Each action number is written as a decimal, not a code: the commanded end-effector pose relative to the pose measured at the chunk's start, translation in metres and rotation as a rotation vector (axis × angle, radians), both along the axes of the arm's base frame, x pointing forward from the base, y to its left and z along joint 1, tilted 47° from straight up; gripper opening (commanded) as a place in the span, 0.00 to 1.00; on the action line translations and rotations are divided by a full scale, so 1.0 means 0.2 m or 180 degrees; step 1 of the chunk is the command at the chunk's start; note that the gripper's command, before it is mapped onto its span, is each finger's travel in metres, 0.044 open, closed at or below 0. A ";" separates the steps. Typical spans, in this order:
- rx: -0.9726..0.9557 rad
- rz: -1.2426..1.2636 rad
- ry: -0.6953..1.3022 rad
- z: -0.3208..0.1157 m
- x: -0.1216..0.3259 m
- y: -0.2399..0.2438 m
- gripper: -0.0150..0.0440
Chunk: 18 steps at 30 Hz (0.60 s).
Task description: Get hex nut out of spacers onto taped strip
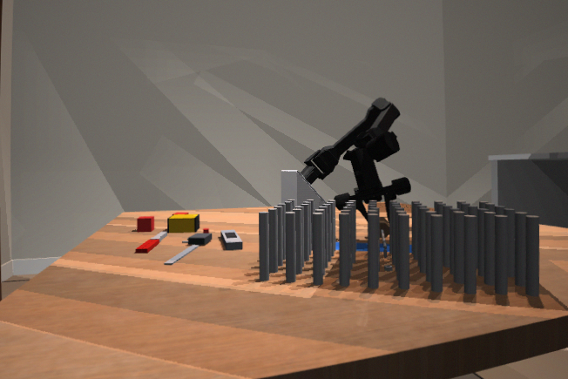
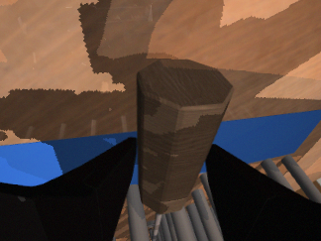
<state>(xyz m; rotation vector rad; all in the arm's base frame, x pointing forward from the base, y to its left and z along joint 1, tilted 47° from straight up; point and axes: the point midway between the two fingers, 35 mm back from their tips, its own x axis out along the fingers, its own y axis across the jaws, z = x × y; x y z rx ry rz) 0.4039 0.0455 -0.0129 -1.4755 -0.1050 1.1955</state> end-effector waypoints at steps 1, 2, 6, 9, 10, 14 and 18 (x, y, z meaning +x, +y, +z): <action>-0.0010 -0.0003 -0.0049 0.01 0.03 -0.02 0.25; -0.0010 -0.0003 -0.0049 0.01 0.03 -0.02 0.25; -0.0010 -0.0003 -0.0050 0.00 0.04 -0.03 0.25; -0.0010 -0.0003 -0.0050 0.00 0.05 -0.03 0.25; -0.0011 -0.0003 -0.0050 0.00 0.05 -0.03 0.25; -0.0011 -0.0003 -0.0051 -0.01 0.06 -0.04 0.25; -0.0011 -0.0004 -0.0051 -0.01 0.07 -0.04 0.25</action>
